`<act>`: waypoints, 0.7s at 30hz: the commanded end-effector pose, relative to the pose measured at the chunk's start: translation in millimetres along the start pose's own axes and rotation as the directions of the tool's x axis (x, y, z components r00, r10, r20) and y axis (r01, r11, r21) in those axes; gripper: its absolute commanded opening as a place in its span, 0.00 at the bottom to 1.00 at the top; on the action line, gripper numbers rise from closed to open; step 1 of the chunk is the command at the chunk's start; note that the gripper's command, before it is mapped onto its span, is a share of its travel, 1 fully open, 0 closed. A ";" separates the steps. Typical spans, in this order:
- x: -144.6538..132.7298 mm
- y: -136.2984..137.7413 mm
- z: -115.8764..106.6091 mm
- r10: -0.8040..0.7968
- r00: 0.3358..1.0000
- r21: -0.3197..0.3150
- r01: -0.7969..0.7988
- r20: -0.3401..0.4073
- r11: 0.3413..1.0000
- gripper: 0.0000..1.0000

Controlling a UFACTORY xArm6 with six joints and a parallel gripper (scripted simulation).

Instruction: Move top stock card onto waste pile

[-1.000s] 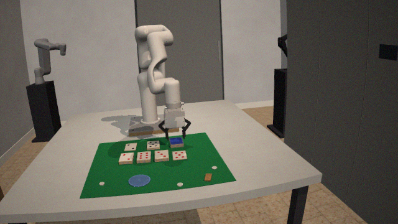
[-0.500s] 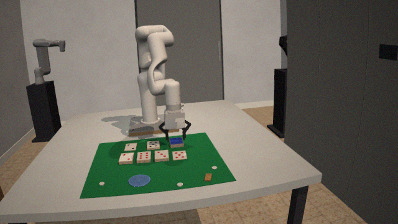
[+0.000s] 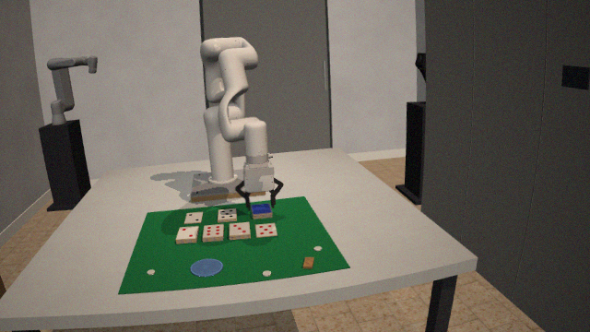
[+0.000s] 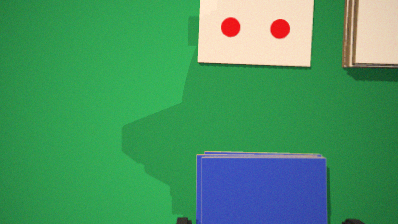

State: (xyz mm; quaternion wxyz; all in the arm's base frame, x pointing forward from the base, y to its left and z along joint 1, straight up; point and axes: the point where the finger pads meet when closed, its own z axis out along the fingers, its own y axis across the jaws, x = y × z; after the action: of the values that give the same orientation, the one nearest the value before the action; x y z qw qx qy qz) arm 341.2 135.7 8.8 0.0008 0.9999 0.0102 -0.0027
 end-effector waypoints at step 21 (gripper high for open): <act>1.4 -0.5 2.0 0.000 1.000 0.001 0.000 -0.003 1.000 0.87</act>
State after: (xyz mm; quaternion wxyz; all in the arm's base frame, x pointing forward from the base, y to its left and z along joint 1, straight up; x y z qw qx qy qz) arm 341.2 135.7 5.8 0.0008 0.9999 0.0102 -0.0027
